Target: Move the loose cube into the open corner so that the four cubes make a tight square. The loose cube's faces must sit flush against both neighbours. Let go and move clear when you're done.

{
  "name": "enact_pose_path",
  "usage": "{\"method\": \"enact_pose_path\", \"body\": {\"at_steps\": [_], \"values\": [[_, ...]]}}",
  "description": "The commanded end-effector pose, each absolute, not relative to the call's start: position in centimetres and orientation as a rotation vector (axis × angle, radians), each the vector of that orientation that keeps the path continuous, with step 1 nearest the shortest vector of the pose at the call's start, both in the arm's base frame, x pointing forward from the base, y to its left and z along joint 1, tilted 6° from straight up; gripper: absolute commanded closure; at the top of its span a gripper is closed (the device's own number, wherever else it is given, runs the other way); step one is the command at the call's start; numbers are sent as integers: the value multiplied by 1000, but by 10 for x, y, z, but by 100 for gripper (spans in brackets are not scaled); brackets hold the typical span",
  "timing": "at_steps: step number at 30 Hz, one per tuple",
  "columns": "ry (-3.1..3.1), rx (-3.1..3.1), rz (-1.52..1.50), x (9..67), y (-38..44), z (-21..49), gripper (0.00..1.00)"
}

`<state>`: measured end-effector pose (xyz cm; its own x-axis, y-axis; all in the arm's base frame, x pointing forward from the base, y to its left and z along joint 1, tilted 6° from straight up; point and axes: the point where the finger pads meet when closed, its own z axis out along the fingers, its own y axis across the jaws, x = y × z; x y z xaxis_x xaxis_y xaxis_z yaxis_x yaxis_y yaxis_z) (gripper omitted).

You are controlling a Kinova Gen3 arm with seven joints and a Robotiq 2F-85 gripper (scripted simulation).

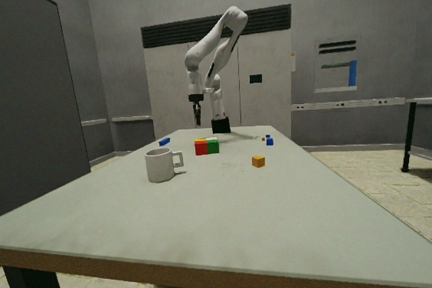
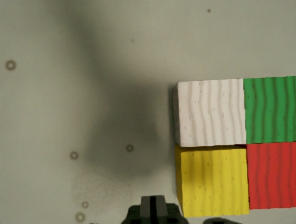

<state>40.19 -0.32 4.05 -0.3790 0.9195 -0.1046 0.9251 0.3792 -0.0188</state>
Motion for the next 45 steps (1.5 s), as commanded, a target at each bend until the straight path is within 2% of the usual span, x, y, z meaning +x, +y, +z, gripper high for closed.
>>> {"method": "enact_pose_path", "body": {"at_steps": [1,27,28,31,38,45], "values": [[2544,1705,-112,402,-3,41,90],[2544,1705,-112,402,-3,41,90],[2544,1705,-111,403,-3,41,44],[2543,1704,-110,414,-6,42,44],[2544,1704,-111,482,-25,45,44],[2545,1704,-113,492,-28,45,44]]}}
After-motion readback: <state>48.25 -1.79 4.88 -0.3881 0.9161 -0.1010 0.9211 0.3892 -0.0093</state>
